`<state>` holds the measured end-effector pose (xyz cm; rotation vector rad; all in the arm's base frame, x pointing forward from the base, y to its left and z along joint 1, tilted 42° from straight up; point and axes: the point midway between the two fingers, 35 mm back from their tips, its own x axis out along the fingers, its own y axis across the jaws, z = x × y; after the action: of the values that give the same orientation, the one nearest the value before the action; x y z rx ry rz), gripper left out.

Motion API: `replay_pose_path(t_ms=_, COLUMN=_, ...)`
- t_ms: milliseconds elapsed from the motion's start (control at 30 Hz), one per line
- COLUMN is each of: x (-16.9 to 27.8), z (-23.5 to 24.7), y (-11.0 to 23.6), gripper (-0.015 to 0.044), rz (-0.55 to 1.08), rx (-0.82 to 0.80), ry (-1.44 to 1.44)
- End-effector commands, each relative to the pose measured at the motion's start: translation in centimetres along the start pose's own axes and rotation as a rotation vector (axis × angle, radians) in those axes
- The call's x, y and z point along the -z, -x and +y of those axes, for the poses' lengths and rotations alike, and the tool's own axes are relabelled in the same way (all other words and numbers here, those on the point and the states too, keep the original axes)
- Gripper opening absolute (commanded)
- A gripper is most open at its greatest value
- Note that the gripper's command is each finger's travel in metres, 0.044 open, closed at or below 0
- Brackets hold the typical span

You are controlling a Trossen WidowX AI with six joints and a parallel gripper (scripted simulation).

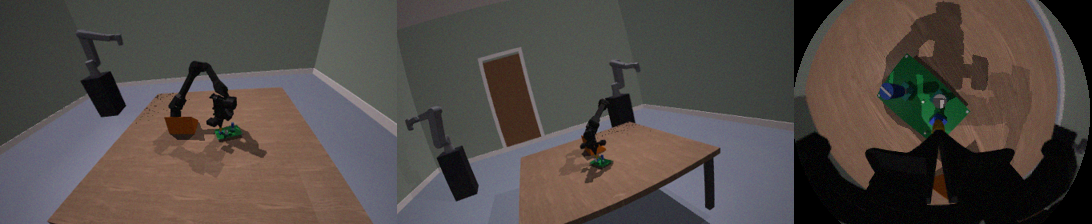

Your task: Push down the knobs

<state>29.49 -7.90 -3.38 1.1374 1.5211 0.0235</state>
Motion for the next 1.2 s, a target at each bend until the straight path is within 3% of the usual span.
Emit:
replay_pose_path(t_ms=0, x=0.0, z=0.1, y=-0.7, gripper=0.0000, rz=0.011, rx=-0.001, ry=0.005)
replay_pose_path(t_ms=700, x=0.0, z=0.1, y=1.9, gripper=0.0000, rz=0.011, rx=0.000, ry=0.004)
replay_pose_path(t_ms=967, x=0.1, z=0.0, y=1.3, gripper=0.0210, rz=0.015, rx=-0.006, ry=-0.007)
replay_pose_path(t_ms=1167, x=-1.9, z=0.7, y=3.6, gripper=0.0053, rz=-0.054, rx=-0.040, ry=-0.069)
